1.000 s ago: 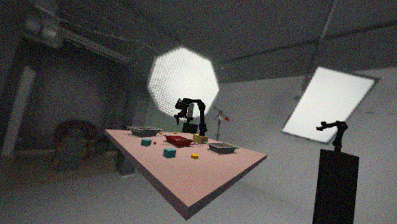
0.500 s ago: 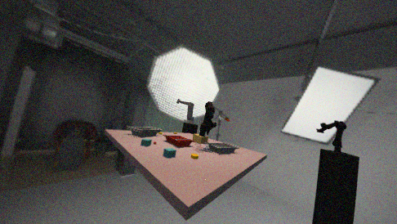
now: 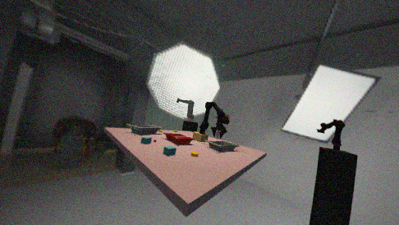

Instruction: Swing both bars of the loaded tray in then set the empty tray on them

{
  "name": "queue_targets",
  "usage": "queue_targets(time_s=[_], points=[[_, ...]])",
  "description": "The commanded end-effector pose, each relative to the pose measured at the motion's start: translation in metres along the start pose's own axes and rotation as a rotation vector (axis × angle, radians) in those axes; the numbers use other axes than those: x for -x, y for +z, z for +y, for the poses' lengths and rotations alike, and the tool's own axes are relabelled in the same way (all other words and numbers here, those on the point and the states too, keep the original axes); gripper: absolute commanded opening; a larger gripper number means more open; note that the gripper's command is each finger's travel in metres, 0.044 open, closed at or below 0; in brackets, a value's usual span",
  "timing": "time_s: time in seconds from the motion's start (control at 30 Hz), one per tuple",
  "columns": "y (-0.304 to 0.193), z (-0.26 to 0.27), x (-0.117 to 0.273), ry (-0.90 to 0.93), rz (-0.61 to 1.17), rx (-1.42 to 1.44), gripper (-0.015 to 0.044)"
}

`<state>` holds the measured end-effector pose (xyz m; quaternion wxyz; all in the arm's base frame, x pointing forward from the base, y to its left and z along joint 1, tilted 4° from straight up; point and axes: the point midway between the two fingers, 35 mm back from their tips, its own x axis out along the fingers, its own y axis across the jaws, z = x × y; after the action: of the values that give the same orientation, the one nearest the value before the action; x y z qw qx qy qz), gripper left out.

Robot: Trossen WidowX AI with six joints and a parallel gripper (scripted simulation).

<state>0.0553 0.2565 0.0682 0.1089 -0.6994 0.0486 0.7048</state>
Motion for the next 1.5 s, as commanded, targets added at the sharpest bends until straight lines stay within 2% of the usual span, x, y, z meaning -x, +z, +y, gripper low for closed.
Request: queue_targets(time_s=[0.0,0.17,0.67,0.83,1.3,1.47], points=[[0.001,0.001,0.0,-0.009,0.007,0.03,0.044],[0.001,-0.001,-0.012,-0.009,0.007,0.03,0.044],[0.001,0.0,-0.082,-0.008,0.007,0.03,0.044],[0.001,0.001,-0.085,-0.008,0.007,0.03,0.044],[0.001,0.001,-0.085,-0.008,0.007,0.03,0.0235],[0.001,0.001,-0.085,-0.008,0.007,0.03,0.0201]])
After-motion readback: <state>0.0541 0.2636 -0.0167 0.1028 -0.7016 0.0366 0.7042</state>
